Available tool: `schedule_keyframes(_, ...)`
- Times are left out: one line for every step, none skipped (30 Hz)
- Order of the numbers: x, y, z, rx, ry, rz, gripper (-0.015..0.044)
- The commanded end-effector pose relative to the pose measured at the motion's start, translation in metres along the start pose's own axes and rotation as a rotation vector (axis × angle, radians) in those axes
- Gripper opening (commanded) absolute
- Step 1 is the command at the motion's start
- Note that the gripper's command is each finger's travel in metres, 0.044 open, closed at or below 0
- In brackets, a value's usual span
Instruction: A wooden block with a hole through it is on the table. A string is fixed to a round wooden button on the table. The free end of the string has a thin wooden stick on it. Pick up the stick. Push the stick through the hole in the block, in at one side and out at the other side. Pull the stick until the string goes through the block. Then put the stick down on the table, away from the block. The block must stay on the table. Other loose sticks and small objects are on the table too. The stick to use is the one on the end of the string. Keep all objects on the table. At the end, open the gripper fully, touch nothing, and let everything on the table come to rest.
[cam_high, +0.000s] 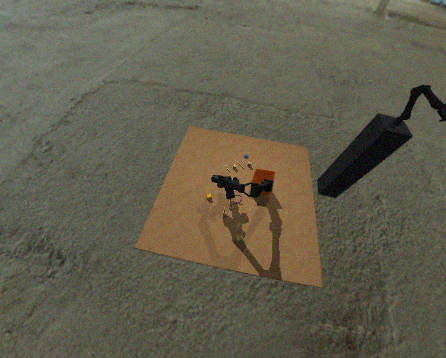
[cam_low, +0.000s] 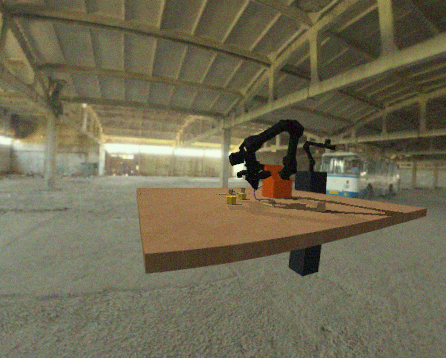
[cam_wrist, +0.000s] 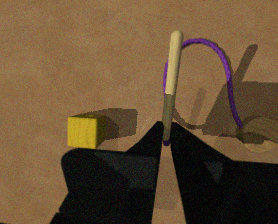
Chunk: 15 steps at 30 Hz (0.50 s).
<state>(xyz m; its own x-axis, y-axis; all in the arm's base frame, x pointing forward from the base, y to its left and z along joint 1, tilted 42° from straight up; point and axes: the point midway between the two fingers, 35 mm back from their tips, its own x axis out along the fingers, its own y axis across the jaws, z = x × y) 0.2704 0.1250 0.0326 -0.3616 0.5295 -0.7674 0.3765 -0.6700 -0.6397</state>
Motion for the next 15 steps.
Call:
schedule_keyframes(-0.004,0.001,-0.007,-0.011,0.016,0.004,0.0)
schedule_keyframes(-0.004,0.001,-0.008,-0.011,0.017,0.004,0.0)
schedule_keyframes(-0.005,0.002,-0.009,-0.011,0.019,0.004,0.0)
schedule_keyframes(-0.005,0.002,-0.01,-0.011,0.021,0.004,0.0)
schedule_keyframes(-0.005,0.002,-0.012,-0.011,0.023,0.005,0.0)
schedule_keyframes(-0.006,0.002,-0.013,-0.01,0.024,0.005,0.0)
schedule_keyframes(-0.006,0.002,-0.014,-0.01,0.026,0.005,0.0)
schedule_keyframes(-0.007,0.003,-0.015,-0.01,0.028,0.005,0.0)
schedule_keyframes(-0.007,0.003,-0.016,-0.01,0.03,0.006,0.0)
schedule_keyframes(-0.008,0.003,-0.018,-0.01,0.031,0.006,0.0)
schedule_keyframes(-0.008,0.003,-0.019,-0.01,0.033,0.006,0.0)
schedule_keyframes(-0.008,0.004,-0.02,-0.009,0.035,0.006,0.0)
schedule_keyframes(-0.009,0.004,-0.021,-0.009,0.037,0.006,0.0)
schedule_keyframes(-0.009,0.004,-0.022,-0.009,0.038,0.007,0.0)
schedule_keyframes(-0.01,0.004,-0.024,-0.009,0.04,0.007,0.0)
